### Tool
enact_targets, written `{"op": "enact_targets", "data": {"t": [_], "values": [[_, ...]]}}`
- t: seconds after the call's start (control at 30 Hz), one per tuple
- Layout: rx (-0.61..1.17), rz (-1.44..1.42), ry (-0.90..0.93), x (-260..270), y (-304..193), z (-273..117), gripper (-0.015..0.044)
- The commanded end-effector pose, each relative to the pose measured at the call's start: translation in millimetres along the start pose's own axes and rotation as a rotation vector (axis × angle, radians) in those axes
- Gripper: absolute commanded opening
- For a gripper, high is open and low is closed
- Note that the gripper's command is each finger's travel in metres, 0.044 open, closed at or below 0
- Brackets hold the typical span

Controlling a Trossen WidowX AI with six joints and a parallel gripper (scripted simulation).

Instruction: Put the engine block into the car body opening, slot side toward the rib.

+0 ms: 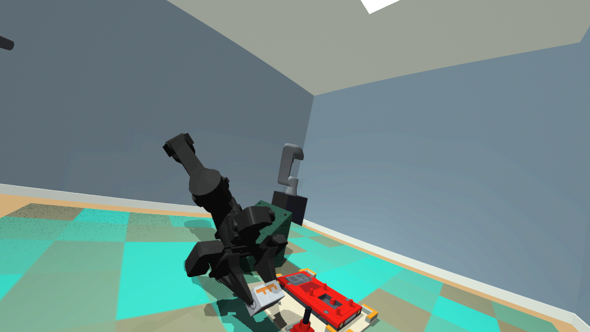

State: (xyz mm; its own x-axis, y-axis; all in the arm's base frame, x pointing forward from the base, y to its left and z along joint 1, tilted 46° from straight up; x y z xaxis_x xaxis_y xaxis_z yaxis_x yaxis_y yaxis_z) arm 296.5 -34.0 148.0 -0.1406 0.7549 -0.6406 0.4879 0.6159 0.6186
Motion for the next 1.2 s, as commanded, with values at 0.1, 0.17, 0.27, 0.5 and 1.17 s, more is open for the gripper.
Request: {"op": "enact_targets", "data": {"t": [0.1, 0.17, 0.27, 0.5, 1.17], "values": [[-0.008, -0.009, 0.006, 0, -11, 7, 0.0000], [-0.008, -0.009, 0.005, 0, -13, 8, 0.0000], [-0.008, -0.009, 0.005, 0, -16, 10, 0.0000], [-0.008, -0.010, 0.005, -1, -25, 15, 0.0000], [-0.008, -0.011, 0.005, -5, -49, 31, 0.0000]]}}
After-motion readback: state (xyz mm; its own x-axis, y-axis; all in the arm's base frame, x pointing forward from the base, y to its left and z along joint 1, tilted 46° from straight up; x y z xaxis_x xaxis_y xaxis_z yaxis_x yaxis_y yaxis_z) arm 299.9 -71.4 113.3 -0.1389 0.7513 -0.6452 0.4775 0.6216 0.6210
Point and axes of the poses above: the point midway between the two fingers, 35 mm back from their tips, its own z axis out along the fingers, its own x axis across the jaws, y = z × x, the point moved 3 cm from there along -z, back along the fingers, and after that the axes turned 7 degrees about z, right-handed, at the moved point
